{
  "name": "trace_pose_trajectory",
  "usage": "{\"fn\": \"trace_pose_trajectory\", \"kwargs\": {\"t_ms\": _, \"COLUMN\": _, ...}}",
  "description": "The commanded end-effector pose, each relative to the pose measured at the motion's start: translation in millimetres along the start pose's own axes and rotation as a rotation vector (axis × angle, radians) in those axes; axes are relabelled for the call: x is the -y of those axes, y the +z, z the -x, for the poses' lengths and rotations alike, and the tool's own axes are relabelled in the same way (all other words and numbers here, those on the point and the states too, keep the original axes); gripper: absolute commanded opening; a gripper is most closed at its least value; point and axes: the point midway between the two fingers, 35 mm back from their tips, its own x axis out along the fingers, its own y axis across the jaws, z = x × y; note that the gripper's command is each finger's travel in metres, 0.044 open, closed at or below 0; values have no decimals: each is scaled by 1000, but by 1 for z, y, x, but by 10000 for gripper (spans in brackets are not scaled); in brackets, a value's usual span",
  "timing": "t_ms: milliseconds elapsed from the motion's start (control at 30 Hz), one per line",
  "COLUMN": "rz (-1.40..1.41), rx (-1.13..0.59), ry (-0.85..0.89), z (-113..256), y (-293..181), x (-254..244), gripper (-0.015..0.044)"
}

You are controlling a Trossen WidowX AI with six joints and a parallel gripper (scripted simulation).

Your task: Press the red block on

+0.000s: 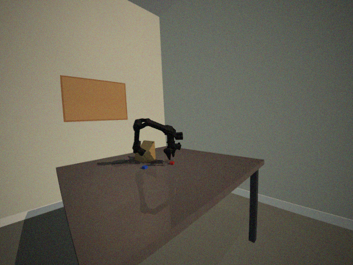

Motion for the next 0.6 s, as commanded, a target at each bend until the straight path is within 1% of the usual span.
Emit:
{"fn": "trace_pose_trajectory", "kwargs": {"t_ms": 0, "rz": 10, "rx": 6, "ry": -8, "z": -3, "y": 2, "x": 1, "gripper": 440}}
{"fn": "trace_pose_trajectory", "kwargs": {"t_ms": 67, "rz": 10, "rx": 6, "ry": -8, "z": -12, "y": 1, "x": 1, "gripper": 440}}
{"fn": "trace_pose_trajectory", "kwargs": {"t_ms": 567, "rz": 10, "rx": 6, "ry": -9, "z": -32, "y": 2, "x": 2, "gripper": 440}}
